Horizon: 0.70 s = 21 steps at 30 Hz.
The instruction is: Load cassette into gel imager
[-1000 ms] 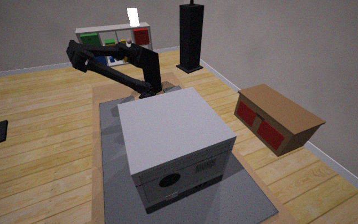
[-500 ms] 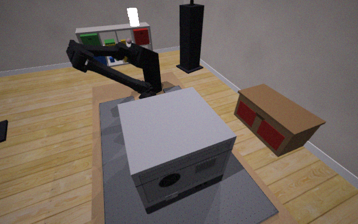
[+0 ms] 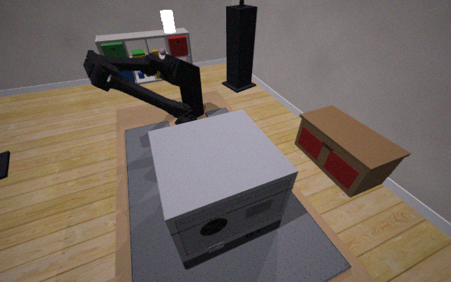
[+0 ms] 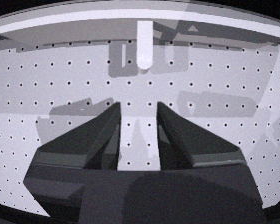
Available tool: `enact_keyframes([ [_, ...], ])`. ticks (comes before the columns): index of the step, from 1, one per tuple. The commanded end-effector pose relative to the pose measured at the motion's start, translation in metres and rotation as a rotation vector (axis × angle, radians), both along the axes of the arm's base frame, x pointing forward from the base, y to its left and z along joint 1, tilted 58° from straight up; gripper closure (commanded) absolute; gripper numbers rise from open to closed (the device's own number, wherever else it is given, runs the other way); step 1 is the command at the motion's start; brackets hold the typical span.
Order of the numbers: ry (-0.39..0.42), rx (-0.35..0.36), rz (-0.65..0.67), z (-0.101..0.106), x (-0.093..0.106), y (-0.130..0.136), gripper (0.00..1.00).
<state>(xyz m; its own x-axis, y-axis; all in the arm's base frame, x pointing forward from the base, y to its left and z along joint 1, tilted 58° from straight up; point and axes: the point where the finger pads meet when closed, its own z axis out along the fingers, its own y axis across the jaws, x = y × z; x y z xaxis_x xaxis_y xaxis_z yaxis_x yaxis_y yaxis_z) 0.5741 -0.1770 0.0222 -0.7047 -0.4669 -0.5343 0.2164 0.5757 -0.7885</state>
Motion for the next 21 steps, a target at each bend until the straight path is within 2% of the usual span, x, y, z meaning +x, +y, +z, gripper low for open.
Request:
enact_keyframes([
  [1,-0.059,0.003,0.021,0.02,0.008,0.015,0.74],
  [4,-0.059,0.003,0.021,0.02,0.008,0.015,0.74],
  [5,-0.006,0.025,0.005,0.011,0.001,0.018,0.0],
  [7,0.036,0.062,-0.031,0.007,-0.008,0.022,0.0],
  [10,0.039,0.076,-0.047,0.01,-0.007,0.023,0.0],
  [13,0.052,0.077,-0.048,0.0,-0.026,0.029,0.0],
  [21,0.132,0.134,-0.152,-0.007,-0.064,0.04,0.0],
])
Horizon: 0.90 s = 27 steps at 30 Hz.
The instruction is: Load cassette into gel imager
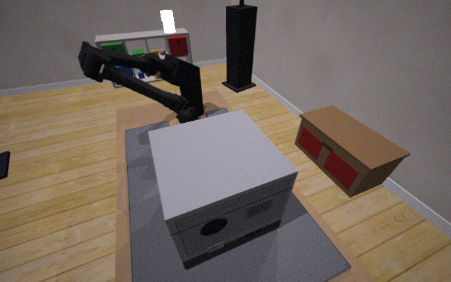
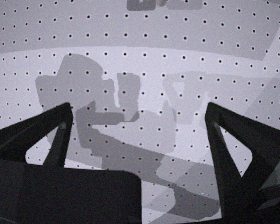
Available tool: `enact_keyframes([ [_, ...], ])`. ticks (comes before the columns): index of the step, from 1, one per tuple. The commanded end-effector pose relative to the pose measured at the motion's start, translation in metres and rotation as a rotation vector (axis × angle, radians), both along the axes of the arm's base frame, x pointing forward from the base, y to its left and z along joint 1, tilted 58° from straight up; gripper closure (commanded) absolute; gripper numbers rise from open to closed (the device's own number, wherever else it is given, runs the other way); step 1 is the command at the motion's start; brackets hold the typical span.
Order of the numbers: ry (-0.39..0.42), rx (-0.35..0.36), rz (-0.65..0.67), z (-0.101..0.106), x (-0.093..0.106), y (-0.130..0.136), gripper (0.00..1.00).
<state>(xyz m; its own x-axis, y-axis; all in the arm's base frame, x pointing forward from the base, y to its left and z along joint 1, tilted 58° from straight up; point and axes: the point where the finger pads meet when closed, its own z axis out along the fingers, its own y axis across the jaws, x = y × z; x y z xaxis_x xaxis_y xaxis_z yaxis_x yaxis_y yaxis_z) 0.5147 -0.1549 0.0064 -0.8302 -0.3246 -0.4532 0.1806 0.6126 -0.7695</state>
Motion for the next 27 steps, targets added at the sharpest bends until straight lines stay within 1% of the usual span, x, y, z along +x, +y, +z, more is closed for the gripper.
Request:
enact_keyframes([
  [1,-0.017,0.055,-0.038,0.012,-0.005,0.019,0.0],
  [2,-0.006,0.056,-0.038,0.008,-0.014,0.02,0.0],
  [3,-0.006,0.056,-0.038,0.007,-0.019,0.021,0.0],
  [5,-0.006,0.056,-0.038,0.007,-0.019,0.021,0.0],
  [6,-0.003,0.061,-0.064,0.012,-0.017,0.022,0.0],
  [7,0.006,0.064,-0.077,0.011,-0.022,0.024,0.0],
  [8,0.022,0.064,-0.078,0.006,-0.034,0.025,0.0],
  [10,0.022,0.064,-0.078,0.005,-0.044,0.027,0.0],
  [12,0.049,0.067,-0.118,0.005,-0.053,0.028,0.0],
  [14,0.049,0.067,-0.118,0.005,-0.063,0.03,0.0],
  [16,0.07,0.064,-0.156,0.007,-0.071,0.031,0.0],
  [18,0.074,0.064,-0.156,0.006,-0.083,0.033,0.0],
  [19,0.083,0.059,-0.183,0.009,-0.084,0.034,0.0],
  [20,0.09,0.057,-0.192,0.009,-0.089,0.034,0.0],
  [22,0.09,0.057,-0.192,0.009,-0.089,0.034,0.0],
  [23,0.098,0.056,-0.193,0.007,-0.098,0.035,0.0],
  [27,0.119,0.043,-0.228,0.009,-0.118,0.036,0.0],
])
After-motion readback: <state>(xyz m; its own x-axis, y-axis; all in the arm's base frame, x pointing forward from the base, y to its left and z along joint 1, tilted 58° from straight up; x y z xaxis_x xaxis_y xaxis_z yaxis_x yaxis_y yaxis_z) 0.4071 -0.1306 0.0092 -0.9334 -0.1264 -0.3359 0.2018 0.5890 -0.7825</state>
